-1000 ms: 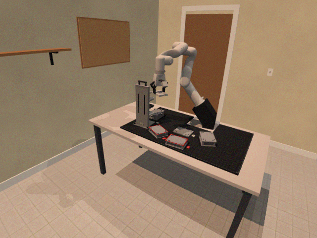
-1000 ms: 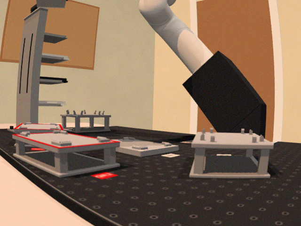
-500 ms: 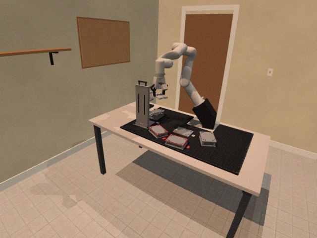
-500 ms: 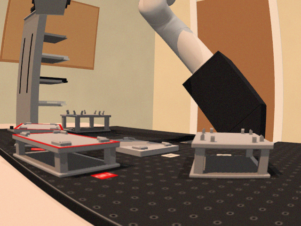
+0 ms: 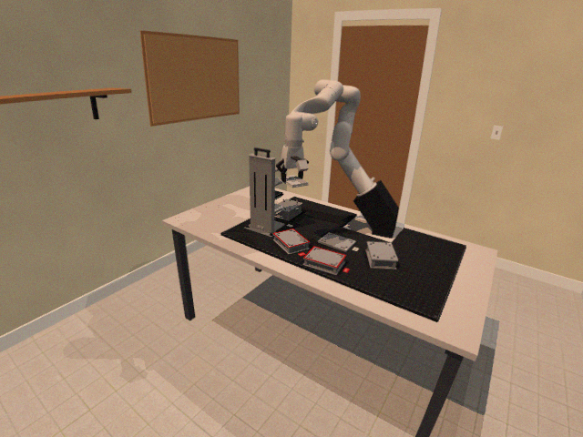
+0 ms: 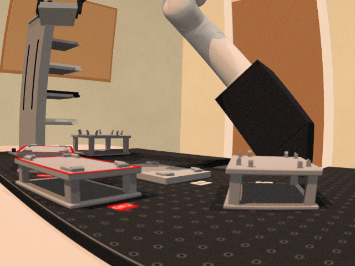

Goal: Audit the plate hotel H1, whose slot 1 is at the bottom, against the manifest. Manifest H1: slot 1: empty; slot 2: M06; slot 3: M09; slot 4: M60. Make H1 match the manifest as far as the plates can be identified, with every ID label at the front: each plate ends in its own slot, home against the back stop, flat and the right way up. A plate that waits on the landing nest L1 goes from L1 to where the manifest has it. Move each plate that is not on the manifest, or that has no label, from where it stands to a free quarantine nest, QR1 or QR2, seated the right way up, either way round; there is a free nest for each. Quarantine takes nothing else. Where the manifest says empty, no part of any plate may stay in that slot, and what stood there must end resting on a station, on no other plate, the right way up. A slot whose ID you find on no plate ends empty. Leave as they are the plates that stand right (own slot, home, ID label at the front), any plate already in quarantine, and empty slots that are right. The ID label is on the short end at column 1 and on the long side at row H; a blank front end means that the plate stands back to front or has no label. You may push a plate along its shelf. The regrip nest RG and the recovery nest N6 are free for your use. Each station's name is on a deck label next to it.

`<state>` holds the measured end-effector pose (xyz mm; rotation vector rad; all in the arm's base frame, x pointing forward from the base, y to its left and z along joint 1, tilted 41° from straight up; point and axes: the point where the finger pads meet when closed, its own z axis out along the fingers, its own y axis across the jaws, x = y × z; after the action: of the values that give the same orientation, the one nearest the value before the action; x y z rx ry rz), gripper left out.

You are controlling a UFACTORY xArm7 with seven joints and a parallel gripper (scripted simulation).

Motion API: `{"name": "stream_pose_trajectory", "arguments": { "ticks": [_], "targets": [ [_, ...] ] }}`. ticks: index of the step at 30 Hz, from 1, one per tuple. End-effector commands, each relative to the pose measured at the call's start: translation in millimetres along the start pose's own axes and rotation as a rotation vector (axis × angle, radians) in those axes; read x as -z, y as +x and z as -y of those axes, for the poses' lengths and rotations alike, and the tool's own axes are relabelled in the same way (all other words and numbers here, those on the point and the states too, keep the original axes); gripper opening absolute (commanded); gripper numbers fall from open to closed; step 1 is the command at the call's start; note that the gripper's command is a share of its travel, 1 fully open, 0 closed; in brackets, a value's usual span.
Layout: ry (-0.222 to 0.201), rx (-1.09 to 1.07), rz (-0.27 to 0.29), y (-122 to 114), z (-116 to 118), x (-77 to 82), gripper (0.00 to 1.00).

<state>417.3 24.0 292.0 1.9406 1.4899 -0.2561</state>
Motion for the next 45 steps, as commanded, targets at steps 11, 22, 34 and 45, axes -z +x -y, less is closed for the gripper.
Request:
{"name": "stream_pose_trajectory", "arguments": {
  "ticks": [11, 22, 34, 45],
  "targets": [
    [-0.004, 0.000, -0.001, 0.6, -1.2, -16.7, 0.00],
    [-0.004, 0.000, -0.001, 0.6, -1.2, -31.7, 0.00],
    [-0.004, 0.000, -0.001, 0.7, -1.3, -50.1, 0.00],
    [-0.004, 0.001, -0.001, 0.7, -1.3, -66.8, 0.00]
  ]
}}
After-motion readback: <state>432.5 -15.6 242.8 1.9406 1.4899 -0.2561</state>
